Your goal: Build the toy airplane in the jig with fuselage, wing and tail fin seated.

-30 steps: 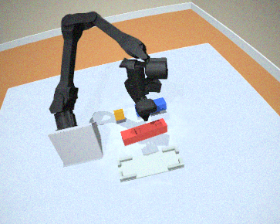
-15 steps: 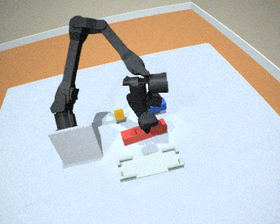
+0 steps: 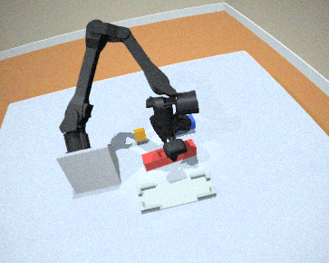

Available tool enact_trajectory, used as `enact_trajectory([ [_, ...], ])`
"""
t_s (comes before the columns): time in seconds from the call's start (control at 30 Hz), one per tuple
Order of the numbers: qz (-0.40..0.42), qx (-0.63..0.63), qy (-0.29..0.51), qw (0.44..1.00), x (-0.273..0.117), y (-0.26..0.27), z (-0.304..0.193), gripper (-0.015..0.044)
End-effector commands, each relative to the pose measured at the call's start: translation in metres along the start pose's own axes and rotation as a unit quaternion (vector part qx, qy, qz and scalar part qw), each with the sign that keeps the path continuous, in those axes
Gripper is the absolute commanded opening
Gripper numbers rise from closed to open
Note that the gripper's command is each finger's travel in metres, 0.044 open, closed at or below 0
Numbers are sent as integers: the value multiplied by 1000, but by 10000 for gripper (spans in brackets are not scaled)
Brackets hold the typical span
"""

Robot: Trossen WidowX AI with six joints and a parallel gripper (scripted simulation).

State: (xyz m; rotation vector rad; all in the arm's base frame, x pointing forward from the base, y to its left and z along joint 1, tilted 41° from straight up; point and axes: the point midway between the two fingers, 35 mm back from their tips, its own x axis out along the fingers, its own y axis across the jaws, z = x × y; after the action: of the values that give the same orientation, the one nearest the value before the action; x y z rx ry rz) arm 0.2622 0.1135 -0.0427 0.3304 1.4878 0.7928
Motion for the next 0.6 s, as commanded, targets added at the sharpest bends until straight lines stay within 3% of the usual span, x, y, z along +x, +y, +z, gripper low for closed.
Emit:
enact_trajectory([
  [0.0,3,3,2,1000,7,1,-2,440],
  [0.53,5,3,2,1000,30,2,-3,440],
  [0.57,5,3,2,1000,30,2,-3,414],
])
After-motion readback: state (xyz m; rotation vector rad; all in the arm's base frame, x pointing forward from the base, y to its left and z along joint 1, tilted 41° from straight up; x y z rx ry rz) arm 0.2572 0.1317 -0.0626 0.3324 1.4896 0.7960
